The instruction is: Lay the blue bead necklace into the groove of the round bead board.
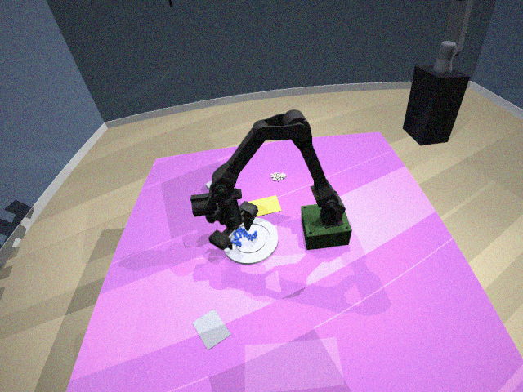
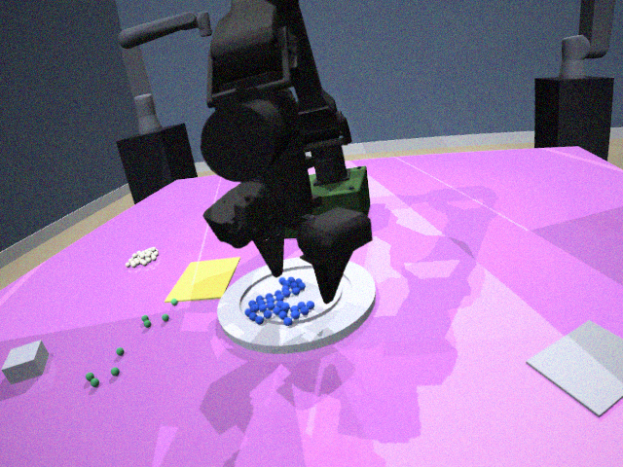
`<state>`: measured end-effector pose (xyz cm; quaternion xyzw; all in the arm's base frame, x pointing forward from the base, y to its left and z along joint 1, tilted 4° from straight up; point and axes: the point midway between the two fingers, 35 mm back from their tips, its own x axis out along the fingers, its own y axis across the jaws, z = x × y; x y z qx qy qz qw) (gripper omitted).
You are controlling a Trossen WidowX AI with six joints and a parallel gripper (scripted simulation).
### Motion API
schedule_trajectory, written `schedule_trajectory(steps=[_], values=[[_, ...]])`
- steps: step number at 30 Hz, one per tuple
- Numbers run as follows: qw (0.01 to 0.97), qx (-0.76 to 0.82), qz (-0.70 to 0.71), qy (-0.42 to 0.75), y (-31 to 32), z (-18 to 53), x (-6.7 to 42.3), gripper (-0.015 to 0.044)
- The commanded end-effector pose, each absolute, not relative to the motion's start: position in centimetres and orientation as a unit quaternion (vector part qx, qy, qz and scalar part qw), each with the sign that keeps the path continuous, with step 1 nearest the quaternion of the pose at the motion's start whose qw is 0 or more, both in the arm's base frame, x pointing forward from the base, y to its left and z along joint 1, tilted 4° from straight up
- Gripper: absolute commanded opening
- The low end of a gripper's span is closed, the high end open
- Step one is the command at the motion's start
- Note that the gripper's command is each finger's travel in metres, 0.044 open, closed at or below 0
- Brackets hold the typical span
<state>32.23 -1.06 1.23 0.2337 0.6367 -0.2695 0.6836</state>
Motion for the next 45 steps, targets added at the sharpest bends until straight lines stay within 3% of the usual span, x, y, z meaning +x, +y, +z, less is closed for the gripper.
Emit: schedule_trajectory(steps=[1,11,17,23,45], values=[[0.683,0.236,-0.271,0.636,-1.0,1.4,32.2,0.044],[0.683,0.236,-0.271,0.636,-1.0,1.4,32.2,0.044],[0.635,0.346,-0.372,0.582,-0.3,2.5,32.3,0.0282],[0.633,0.35,-0.376,0.58,-0.3,2.6,32.3,0.0125],[0.636,0.35,-0.373,0.578,-0.4,0.3,32.6,0.012]])
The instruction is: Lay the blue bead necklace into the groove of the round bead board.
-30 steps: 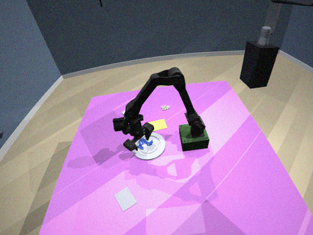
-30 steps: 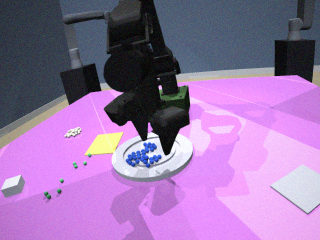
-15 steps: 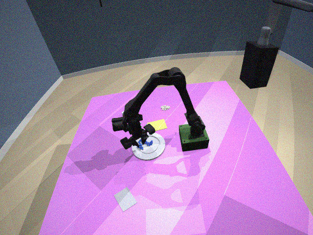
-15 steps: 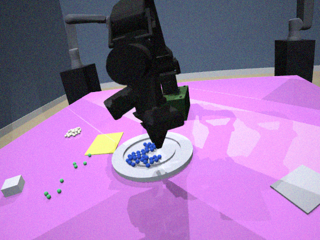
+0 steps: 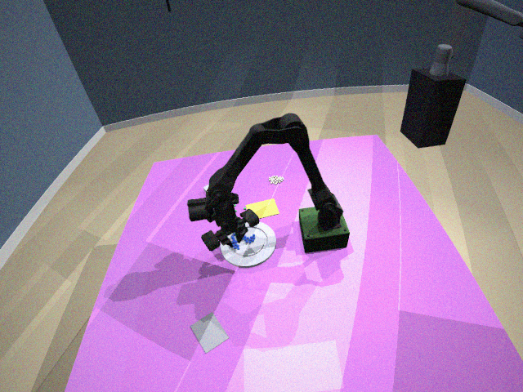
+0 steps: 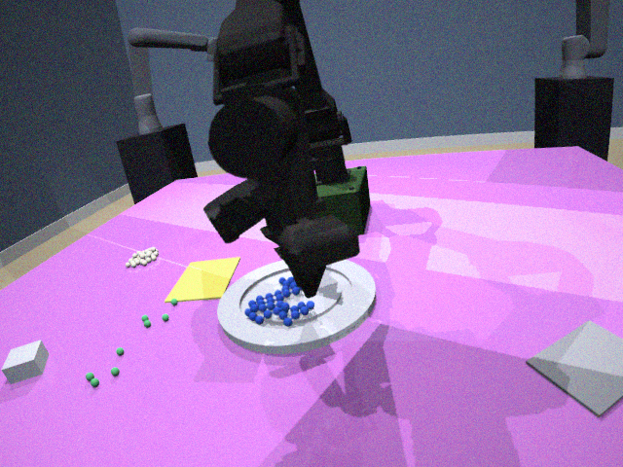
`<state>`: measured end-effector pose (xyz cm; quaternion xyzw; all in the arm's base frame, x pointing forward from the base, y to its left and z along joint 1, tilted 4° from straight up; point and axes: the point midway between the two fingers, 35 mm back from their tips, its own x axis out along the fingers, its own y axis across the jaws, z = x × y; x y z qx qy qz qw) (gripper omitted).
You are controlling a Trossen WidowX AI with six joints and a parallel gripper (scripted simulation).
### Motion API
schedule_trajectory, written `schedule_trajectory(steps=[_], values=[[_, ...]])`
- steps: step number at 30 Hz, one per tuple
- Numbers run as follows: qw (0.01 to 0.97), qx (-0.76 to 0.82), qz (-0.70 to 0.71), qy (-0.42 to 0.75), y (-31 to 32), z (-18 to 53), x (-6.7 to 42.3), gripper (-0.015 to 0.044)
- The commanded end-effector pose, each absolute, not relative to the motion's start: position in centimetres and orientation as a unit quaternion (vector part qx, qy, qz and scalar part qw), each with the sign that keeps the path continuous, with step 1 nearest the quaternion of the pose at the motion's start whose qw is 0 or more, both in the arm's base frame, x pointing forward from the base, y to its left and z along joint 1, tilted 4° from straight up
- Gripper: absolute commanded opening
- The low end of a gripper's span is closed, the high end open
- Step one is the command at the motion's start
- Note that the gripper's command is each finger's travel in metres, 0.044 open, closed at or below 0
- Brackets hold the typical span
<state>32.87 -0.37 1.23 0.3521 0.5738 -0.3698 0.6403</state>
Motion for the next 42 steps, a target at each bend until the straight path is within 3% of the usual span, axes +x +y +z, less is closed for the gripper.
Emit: schedule_trajectory(steps=[1,19,24,42], values=[[0.635,0.35,-0.374,0.578,-0.5,0.2,32.6,0.012],[0.632,0.35,-0.376,0.58,-0.6,-1.4,32.4,0.012],[0.635,0.35,-0.374,0.578,-0.5,-1.2,32.6,0.0],[0.635,0.35,-0.374,0.578,-0.5,-1.2,32.6,0.0]])
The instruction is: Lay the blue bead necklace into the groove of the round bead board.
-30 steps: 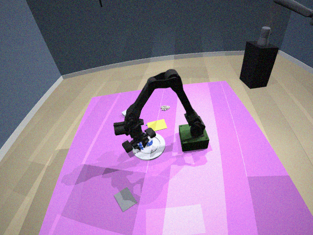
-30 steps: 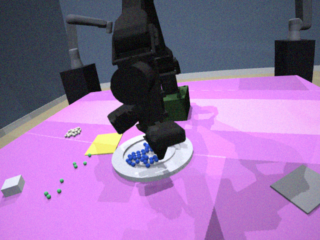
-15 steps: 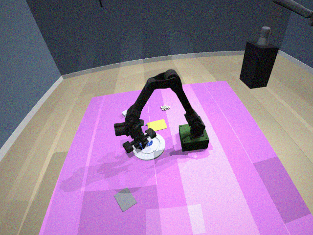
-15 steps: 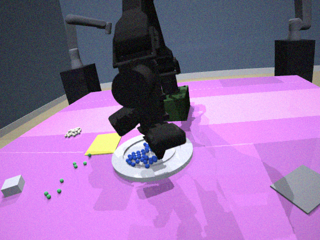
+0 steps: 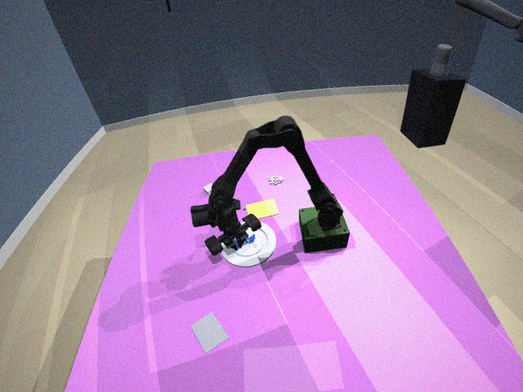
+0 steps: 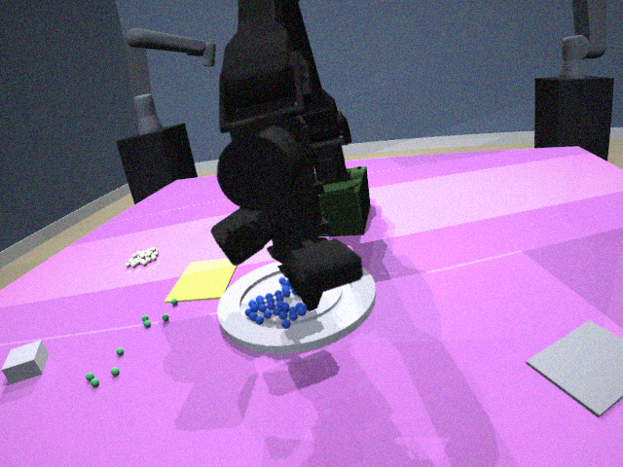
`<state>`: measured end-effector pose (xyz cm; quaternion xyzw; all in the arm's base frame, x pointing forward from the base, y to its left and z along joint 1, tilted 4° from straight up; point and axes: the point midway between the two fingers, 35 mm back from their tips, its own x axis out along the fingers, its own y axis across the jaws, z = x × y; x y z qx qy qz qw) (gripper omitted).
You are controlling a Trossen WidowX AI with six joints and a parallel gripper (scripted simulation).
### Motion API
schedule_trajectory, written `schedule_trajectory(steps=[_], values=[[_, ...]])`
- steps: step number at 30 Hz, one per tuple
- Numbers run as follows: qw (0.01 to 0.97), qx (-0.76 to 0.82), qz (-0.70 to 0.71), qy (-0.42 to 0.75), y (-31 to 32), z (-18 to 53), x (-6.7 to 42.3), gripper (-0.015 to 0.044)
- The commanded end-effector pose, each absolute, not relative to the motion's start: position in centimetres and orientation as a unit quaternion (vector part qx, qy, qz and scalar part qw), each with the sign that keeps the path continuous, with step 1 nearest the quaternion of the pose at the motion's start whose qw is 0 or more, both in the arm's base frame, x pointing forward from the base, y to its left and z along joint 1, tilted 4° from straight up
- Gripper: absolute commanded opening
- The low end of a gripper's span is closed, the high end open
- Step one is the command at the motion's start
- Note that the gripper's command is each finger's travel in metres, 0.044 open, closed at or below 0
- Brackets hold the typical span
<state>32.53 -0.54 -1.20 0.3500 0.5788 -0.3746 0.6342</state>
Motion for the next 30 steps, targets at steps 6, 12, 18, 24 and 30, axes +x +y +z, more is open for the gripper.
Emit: schedule_trajectory(steps=[6,12,18,24,30], values=[[0.635,0.35,-0.374,0.578,-0.5,-1.2,32.6,0.0],[0.634,0.35,-0.375,0.578,-0.5,-1.1,32.6,0.0],[0.633,0.35,-0.376,0.58,-0.5,-0.6,32.4,0.0],[0.633,0.35,-0.376,0.579,0.0,-0.6,33.4,0.0],[0.633,0.351,-0.376,0.579,0.5,-0.5,34.4,0.0]])
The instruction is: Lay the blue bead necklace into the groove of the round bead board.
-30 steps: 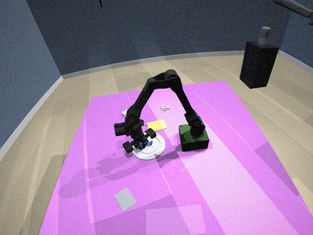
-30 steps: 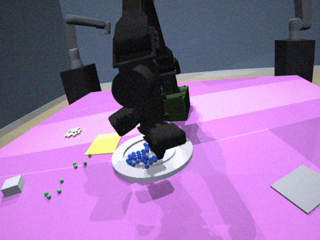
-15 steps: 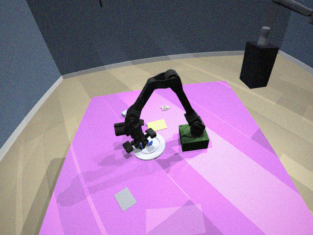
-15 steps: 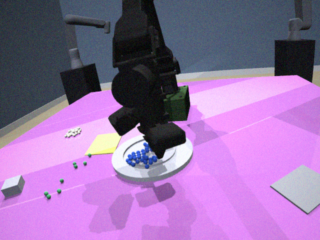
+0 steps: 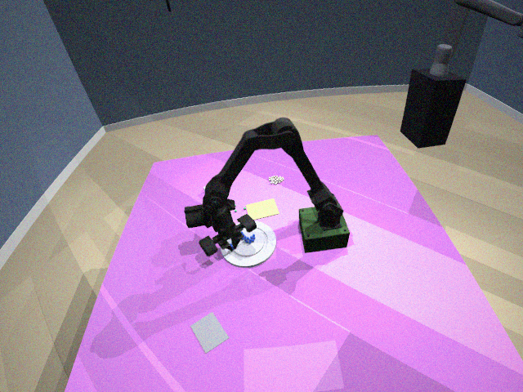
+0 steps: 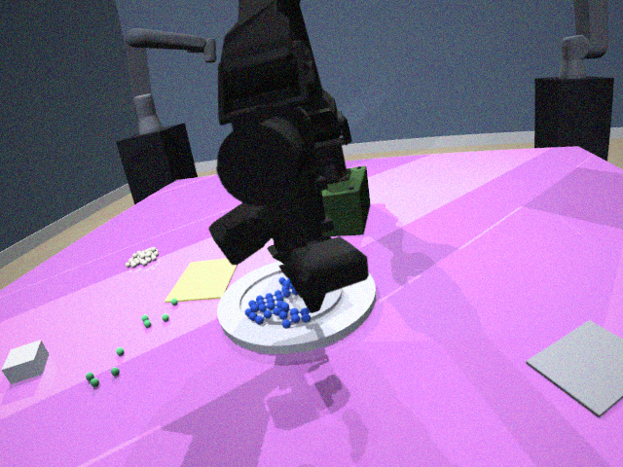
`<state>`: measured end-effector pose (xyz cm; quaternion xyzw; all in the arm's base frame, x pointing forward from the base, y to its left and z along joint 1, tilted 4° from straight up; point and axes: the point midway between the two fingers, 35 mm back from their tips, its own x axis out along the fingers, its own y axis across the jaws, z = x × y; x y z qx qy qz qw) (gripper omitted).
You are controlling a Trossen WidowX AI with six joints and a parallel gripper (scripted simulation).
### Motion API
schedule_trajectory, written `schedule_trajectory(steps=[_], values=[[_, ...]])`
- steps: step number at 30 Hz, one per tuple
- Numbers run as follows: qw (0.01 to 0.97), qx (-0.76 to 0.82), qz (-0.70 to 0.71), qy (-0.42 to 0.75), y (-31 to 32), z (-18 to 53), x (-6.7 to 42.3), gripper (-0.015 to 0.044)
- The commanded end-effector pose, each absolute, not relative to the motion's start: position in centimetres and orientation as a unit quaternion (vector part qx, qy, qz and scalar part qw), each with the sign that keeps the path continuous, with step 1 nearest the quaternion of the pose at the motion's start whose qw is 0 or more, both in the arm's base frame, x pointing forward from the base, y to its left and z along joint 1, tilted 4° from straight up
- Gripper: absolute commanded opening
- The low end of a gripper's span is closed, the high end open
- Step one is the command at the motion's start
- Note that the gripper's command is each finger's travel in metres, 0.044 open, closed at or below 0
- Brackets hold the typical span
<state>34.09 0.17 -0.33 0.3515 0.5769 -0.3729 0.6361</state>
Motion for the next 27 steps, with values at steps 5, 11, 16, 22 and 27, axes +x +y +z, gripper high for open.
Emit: schedule_trajectory(steps=[5,11,16,22,27], values=[[0.633,0.351,-0.376,0.579,0.46,-0.65,34.41,0.0],[0.633,0.351,-0.376,0.579,0.41,-1.36,34.43,0.0],[0.633,0.351,-0.376,0.579,0.41,-1.36,34.43,0.0],[0.636,0.351,-0.373,0.578,0.43,-0.99,34.53,0.0157],[0.636,0.351,-0.373,0.578,0.43,-0.99,34.53,0.0289]])
